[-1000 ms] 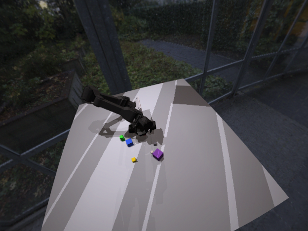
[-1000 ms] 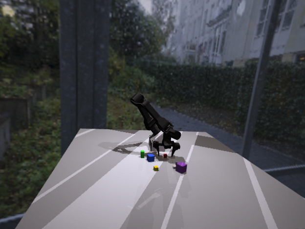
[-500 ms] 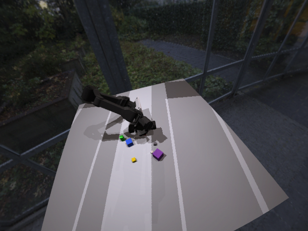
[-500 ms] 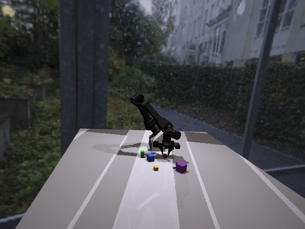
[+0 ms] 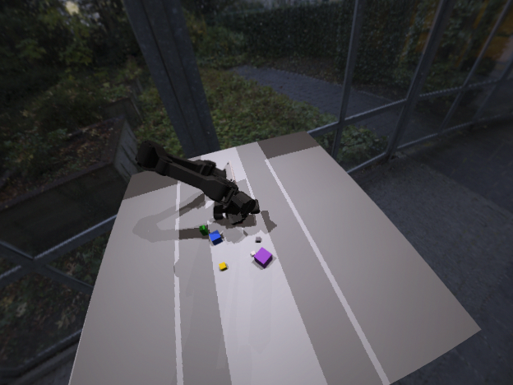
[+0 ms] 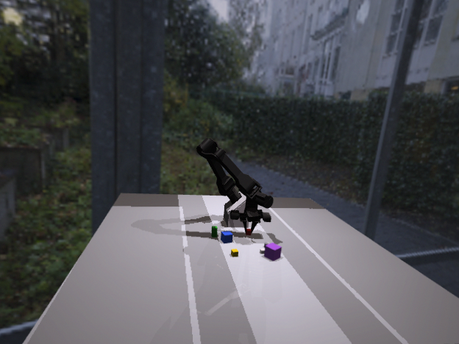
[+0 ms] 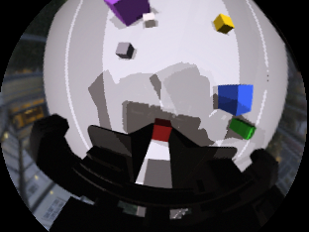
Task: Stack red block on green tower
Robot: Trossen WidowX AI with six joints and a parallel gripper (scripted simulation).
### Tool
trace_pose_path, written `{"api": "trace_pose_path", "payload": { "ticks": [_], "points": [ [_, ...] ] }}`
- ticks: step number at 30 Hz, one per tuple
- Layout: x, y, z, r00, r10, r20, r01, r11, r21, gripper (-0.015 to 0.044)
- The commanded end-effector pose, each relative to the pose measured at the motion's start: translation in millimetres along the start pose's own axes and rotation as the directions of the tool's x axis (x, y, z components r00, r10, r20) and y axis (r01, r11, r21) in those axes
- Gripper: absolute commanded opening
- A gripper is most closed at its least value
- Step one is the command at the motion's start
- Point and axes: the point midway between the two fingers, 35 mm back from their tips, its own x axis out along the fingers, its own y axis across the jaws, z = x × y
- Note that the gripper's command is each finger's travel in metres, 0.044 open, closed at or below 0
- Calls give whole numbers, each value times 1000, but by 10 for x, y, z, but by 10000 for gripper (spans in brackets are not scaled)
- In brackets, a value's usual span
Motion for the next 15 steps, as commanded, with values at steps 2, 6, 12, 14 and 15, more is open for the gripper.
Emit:
{"api": "trace_pose_path", "payload": {
  "ticks": [2,6,12,14,15],
  "points": [
    [-215,17,41,1000,12,11,-12,1000,12,0],
    [-409,17,38,1000,13,11,-13,1000,12,0],
    [-696,16,35,1000,14,11,-14,1000,12,0],
    [-788,16,34,1000,14,10,-14,1000,12,0],
    [-833,16,34,1000,14,10,-14,1000,12,0]
  ]
}}
